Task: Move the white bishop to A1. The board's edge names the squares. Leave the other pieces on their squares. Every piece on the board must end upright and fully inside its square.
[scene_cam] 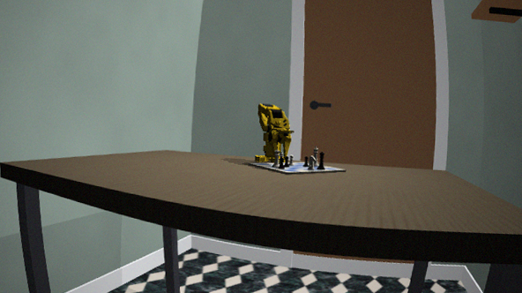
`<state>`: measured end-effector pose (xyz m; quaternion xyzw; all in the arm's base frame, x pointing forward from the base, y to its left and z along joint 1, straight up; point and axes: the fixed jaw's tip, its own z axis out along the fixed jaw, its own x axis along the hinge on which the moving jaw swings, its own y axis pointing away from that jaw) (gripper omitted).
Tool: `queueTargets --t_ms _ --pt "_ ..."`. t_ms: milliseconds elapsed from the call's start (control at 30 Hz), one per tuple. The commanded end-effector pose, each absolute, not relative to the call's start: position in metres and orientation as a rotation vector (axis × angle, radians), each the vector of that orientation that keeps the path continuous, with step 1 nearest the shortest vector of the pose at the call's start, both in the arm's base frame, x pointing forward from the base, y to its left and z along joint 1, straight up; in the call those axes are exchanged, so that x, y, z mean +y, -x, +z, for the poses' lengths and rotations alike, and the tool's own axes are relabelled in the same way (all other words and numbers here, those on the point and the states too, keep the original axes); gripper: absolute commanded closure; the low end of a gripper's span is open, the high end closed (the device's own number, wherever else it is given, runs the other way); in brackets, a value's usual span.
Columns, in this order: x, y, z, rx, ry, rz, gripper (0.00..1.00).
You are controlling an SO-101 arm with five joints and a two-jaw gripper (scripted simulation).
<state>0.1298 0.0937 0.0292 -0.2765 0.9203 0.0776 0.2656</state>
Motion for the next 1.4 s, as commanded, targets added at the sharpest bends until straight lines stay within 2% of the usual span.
queueTargets --t_ms 0,1367 --pt "0.0926 -0.1251 0.0226 2.505 0.755 0.211 0.90" --pt "0.0935 -0.1268 0.0278 2.505 0.754 0.210 0.90"
